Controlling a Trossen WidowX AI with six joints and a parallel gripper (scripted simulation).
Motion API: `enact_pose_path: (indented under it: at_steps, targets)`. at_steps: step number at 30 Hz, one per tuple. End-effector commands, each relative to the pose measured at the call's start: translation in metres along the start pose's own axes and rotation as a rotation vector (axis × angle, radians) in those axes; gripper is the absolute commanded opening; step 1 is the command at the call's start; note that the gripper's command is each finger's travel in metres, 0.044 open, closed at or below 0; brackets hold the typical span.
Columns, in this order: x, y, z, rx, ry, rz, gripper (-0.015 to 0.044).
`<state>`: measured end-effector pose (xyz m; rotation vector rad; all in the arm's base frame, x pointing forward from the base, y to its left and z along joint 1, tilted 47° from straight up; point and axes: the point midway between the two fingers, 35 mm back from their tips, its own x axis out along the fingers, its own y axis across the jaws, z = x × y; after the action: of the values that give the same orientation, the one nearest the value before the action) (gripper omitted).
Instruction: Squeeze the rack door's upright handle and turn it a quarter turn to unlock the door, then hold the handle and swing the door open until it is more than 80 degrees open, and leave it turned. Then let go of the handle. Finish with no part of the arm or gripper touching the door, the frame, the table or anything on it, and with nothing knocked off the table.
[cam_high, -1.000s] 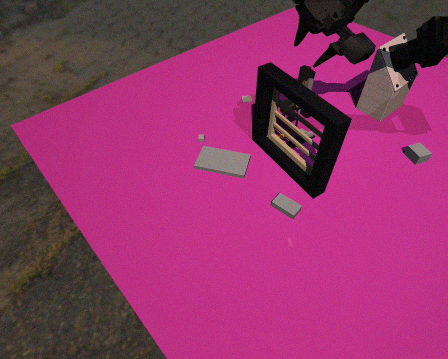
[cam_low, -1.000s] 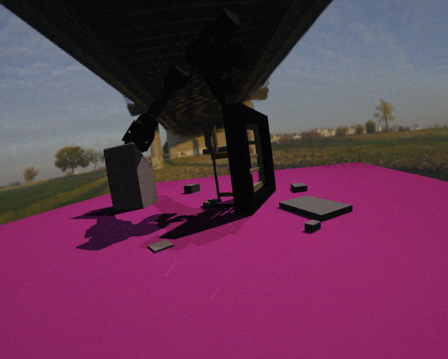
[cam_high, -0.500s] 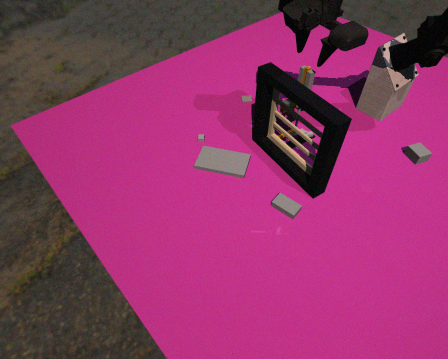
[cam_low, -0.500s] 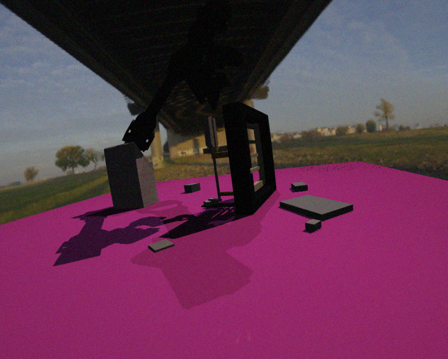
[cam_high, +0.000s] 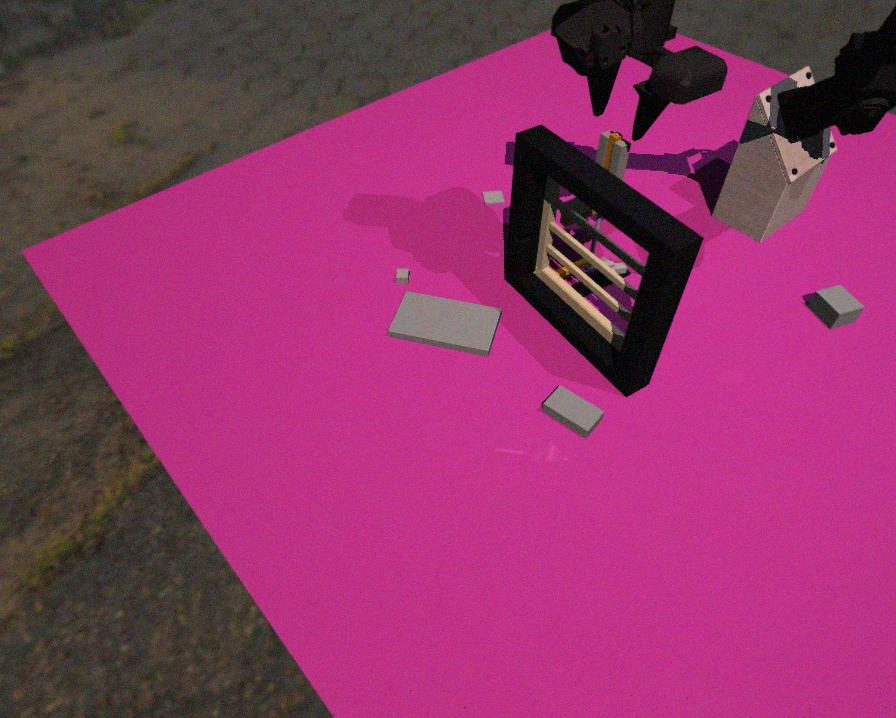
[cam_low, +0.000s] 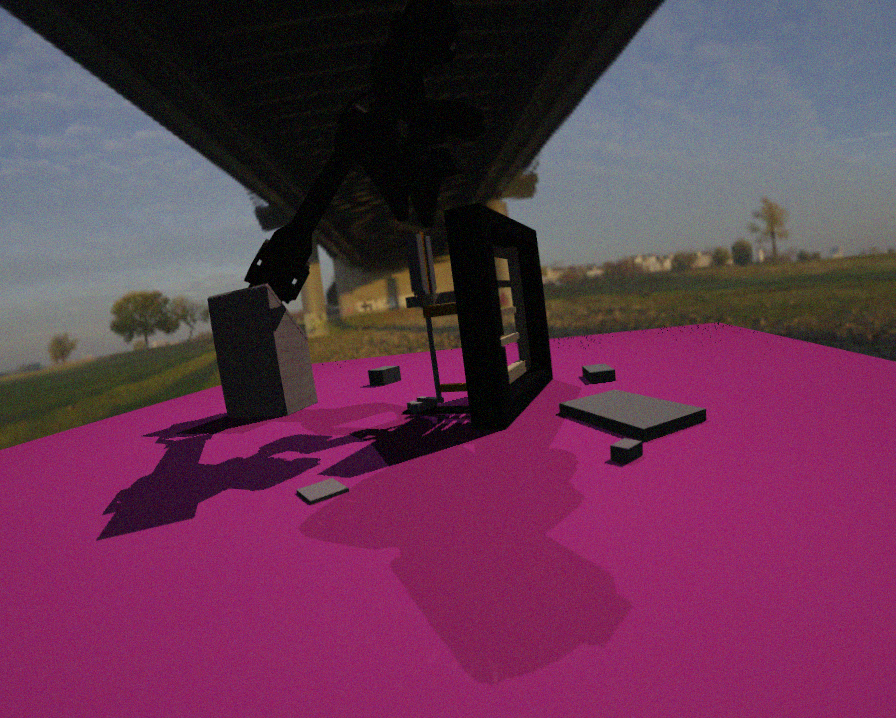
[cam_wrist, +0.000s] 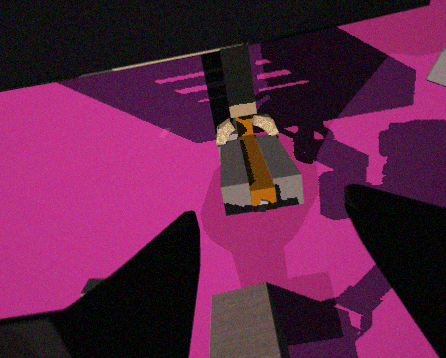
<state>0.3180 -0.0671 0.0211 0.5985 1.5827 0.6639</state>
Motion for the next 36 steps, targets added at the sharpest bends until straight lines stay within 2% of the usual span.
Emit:
enact_pose_path:
  at_steps: [1, 35, 36]
  targets:
    - [0.006, 0.0, 0.001, 0.004, -0.001, 0.003, 0.028]
    - [0.059, 0.001, -0.001, 0.003, -0.001, 0.006, 0.028]
    - [0.059, 0.001, -0.001, 0.003, -0.001, 0.006, 0.0254]
